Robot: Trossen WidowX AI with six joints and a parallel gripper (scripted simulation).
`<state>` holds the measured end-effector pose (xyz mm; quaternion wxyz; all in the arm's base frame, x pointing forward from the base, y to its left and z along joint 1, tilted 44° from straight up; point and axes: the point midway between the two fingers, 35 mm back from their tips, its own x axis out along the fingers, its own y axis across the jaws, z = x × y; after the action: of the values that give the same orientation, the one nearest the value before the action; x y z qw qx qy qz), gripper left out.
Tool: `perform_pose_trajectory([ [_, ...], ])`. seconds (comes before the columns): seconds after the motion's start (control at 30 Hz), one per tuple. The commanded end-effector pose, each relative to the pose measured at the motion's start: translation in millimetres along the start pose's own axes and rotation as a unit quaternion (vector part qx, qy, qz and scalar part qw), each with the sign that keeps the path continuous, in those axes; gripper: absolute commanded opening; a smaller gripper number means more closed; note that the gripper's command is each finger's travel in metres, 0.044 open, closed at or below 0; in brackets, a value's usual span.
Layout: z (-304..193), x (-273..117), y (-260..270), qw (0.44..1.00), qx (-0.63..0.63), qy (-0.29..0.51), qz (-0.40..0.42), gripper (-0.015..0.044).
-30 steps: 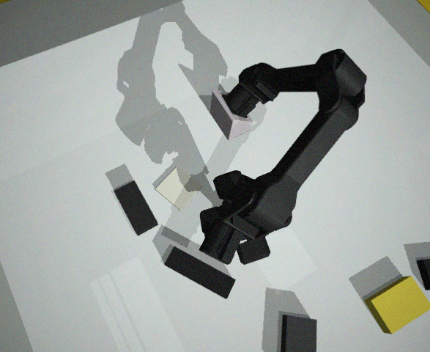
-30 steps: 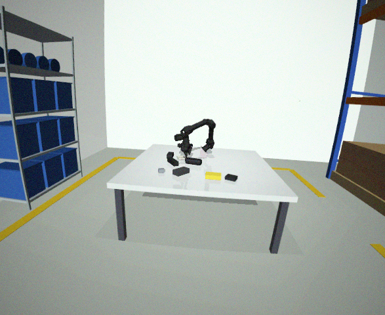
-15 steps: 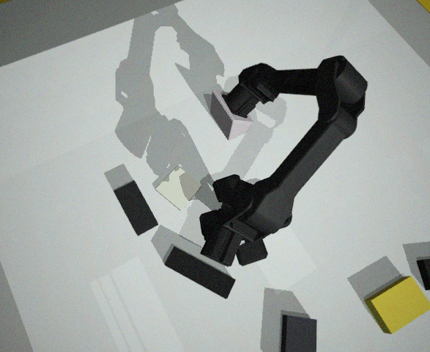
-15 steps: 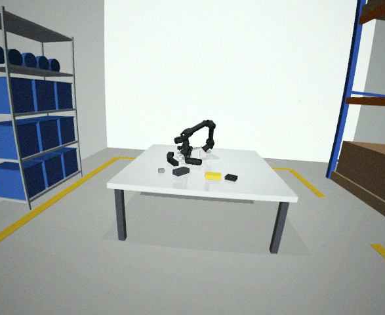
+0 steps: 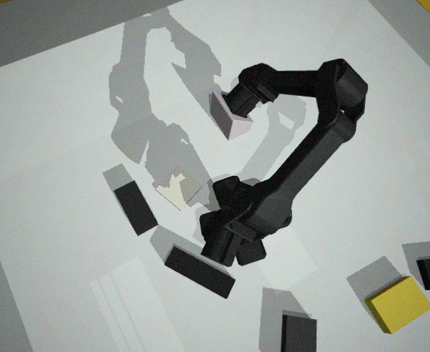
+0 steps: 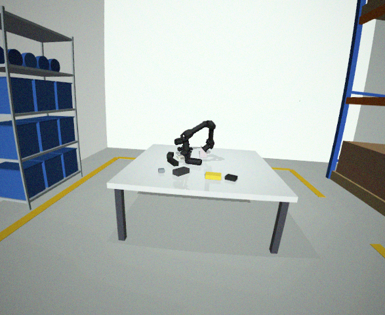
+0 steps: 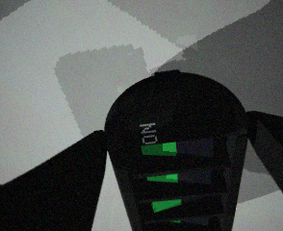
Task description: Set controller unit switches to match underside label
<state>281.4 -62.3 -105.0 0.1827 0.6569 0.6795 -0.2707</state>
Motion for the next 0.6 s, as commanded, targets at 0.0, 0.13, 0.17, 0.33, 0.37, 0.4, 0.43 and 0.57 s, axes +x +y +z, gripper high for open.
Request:
perform_pose_trajectory([
  [0.0,0.0,0.5,0.4,1.0,0.002,0.001,0.001,0.0326],
  [0.13,0.0,0.5,0.4,1.0,0.002,0.001,0.001,0.0326],
  [0.17,0.0,0.5,0.4,1.0,0.002,0.001,0.001,0.0326],
  [0.33,-0.3,0.0,0.4,1.0,0.002,0.001,0.001,0.0326],
  [0.37,-0.5,-0.5,0.4,1.0,0.002,0.001,0.001,0.0326],
  [0.4,-0.9,-1.2,0.4,1.0,0.002,0.001,0.001,0.0326],
  [0.43,-1.3,-1.9,0.4,1.0,0.002,0.001,0.001,0.0326],
  [0.57,-2.8,-4.5,0.4,1.0,0.002,0.001,0.001,0.0336],
])
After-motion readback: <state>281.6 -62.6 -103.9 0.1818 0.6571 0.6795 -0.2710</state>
